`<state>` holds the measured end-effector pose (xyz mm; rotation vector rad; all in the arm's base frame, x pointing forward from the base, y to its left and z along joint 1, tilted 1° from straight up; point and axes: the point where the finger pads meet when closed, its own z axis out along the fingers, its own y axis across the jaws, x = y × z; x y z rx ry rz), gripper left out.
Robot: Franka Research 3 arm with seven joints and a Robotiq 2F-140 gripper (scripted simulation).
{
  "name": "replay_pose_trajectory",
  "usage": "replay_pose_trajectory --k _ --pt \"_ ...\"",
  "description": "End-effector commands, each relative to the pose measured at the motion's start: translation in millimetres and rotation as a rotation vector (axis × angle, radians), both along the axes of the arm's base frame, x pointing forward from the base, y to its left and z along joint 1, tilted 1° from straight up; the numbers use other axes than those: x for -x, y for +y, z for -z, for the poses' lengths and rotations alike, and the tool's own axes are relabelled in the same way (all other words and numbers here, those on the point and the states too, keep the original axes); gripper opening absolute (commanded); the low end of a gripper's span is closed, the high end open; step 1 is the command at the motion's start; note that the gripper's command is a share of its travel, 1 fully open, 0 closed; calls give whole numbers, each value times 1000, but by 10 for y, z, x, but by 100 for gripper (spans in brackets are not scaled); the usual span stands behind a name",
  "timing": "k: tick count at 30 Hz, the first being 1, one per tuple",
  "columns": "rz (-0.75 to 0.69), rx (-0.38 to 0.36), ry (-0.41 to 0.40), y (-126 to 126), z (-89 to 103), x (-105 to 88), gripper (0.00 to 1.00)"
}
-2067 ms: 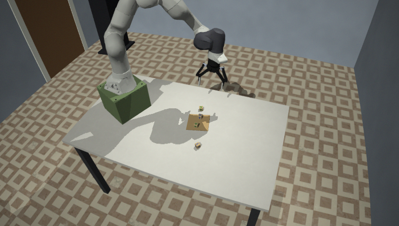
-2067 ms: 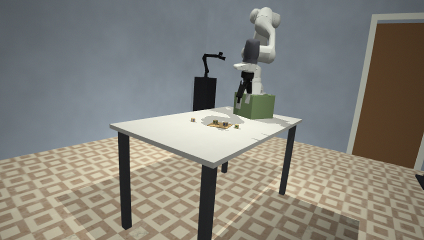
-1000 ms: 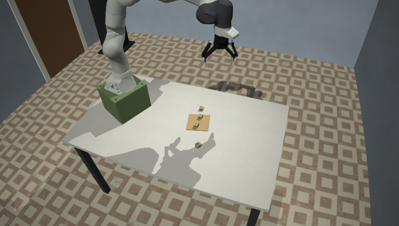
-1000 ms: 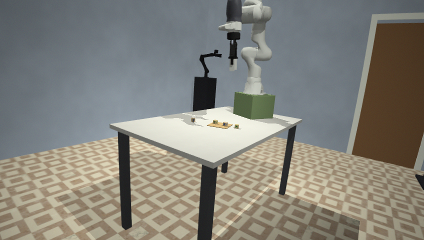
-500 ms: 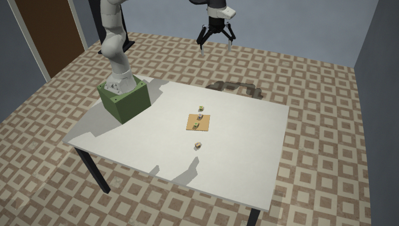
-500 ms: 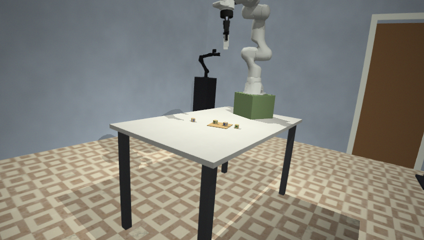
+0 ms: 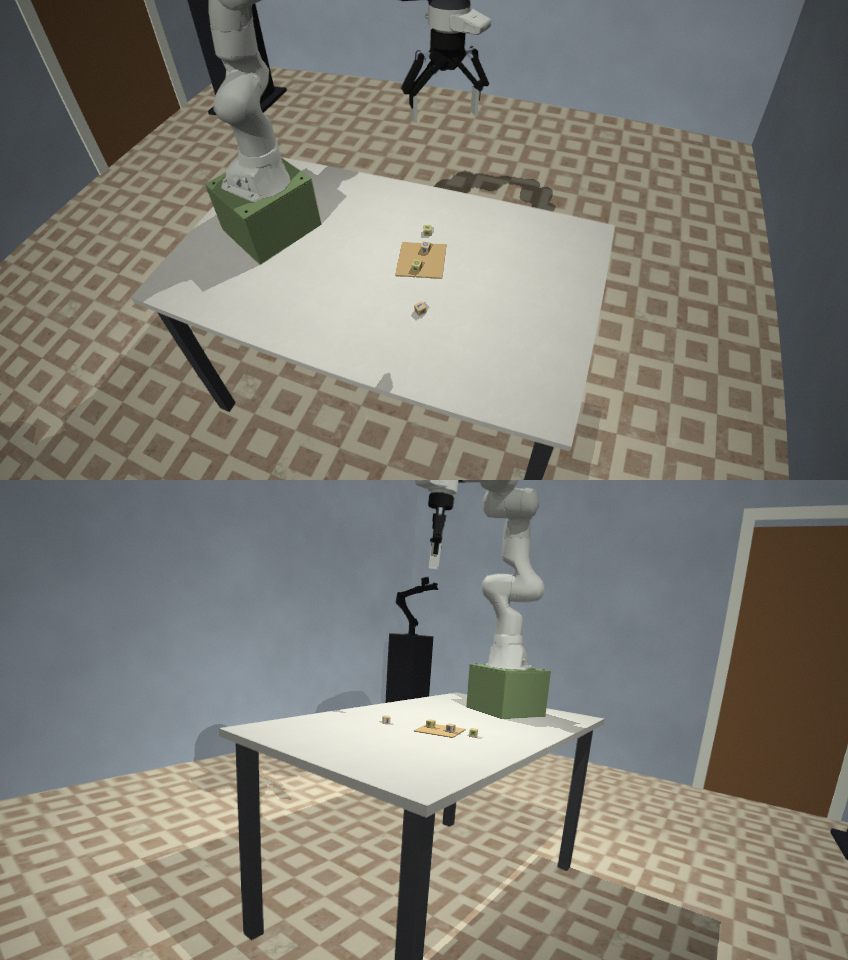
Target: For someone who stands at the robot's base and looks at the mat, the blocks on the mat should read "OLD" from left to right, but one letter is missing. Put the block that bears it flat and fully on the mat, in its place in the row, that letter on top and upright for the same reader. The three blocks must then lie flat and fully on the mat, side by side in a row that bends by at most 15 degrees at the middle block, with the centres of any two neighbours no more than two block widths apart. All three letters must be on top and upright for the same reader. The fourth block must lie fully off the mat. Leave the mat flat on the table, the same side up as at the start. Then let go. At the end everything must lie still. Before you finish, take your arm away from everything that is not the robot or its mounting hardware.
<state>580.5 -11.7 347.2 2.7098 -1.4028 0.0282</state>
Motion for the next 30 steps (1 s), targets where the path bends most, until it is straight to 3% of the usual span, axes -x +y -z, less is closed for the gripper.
replay_pose_trajectory --k 1,11,13,14,16,28,30 --pt "120 71 -9 -43 467 -141 100" --pt "212 131 -22 -65 959 -225 100" --pt "212 131 -22 -65 959 -225 100" --pt "240 150 -28 -66 1126 -243 100" --pt "261 165 -34 -65 1256 -254 100" --pt "364 231 -70 -25 1961 -258 100" --pt "364 231 -70 -25 1961 -258 100"
